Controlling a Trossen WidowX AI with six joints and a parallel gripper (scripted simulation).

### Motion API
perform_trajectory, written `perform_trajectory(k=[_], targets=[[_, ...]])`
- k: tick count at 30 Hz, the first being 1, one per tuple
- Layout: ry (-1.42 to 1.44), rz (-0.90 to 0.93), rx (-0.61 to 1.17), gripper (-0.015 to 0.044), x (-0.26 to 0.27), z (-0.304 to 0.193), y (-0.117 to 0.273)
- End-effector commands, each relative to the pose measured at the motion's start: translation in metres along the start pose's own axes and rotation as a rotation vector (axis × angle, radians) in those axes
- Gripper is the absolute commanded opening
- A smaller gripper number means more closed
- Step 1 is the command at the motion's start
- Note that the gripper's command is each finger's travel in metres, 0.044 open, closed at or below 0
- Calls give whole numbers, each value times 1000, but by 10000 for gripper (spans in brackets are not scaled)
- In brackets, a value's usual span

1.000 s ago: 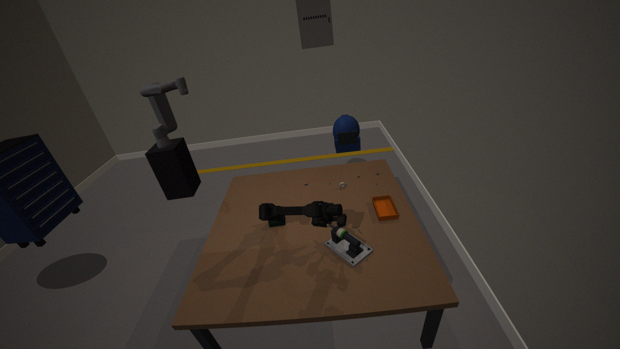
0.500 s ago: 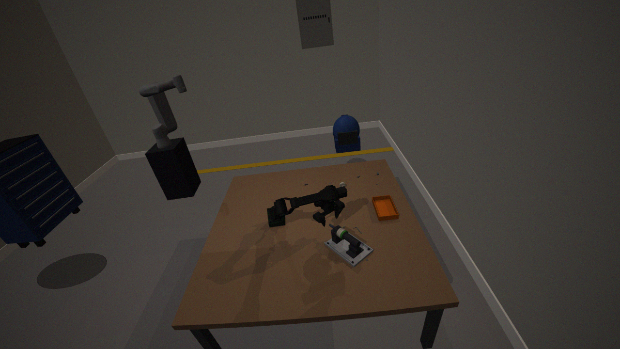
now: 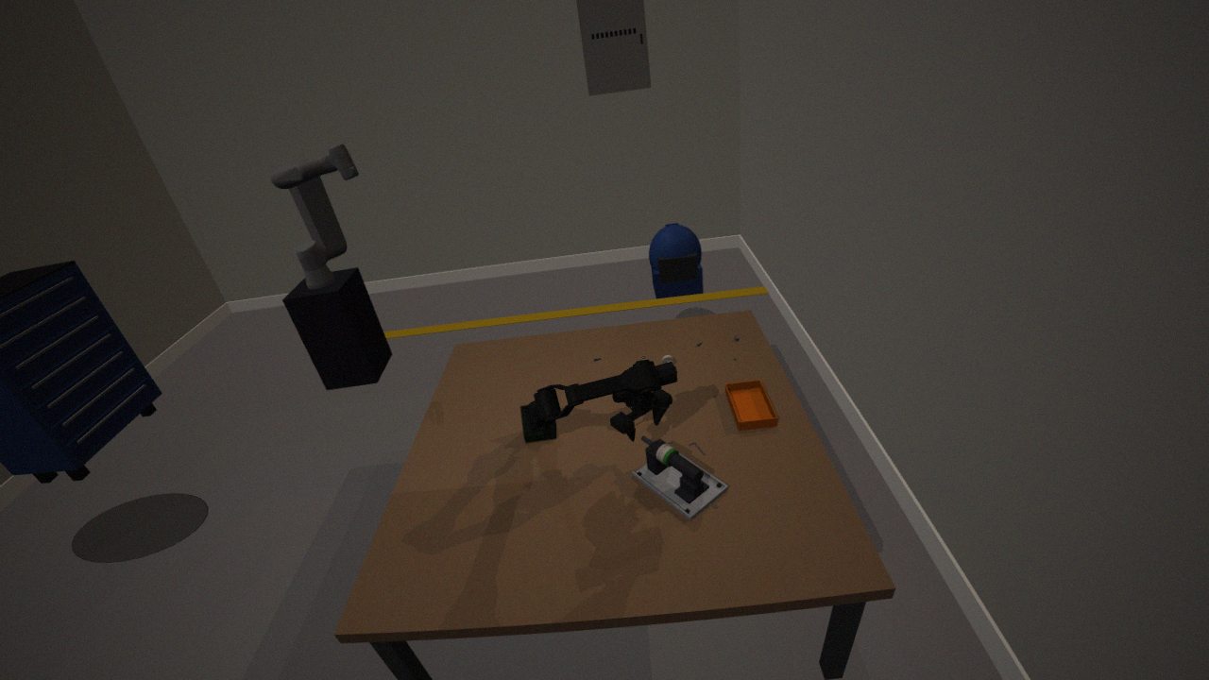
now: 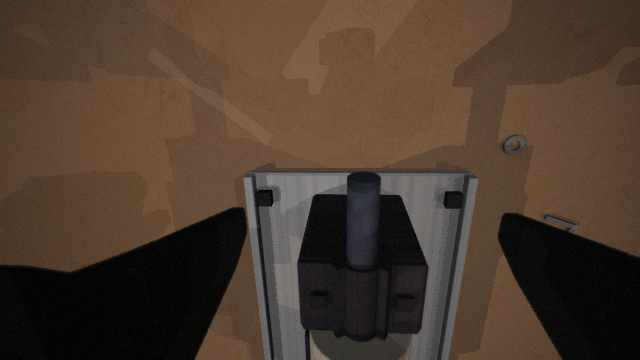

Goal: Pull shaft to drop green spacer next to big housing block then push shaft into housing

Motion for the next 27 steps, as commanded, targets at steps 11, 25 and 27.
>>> perform_trajectory(k=[11,25,27], targets=[[8,3,4,440,1,-1,0],[8,3,5,440,1,-7,0],[8,3,5,440,1,-7,0]])
Point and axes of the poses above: the point midway between the two fingers, 35 mm back from their tips, its own y axis back along the fingers, its own x axis across the jaws, z = x × y, the point moved 2 cm from there along y, back along the fingers, and after that the axes turned 5 degrees about y, right-handed, at the moved point
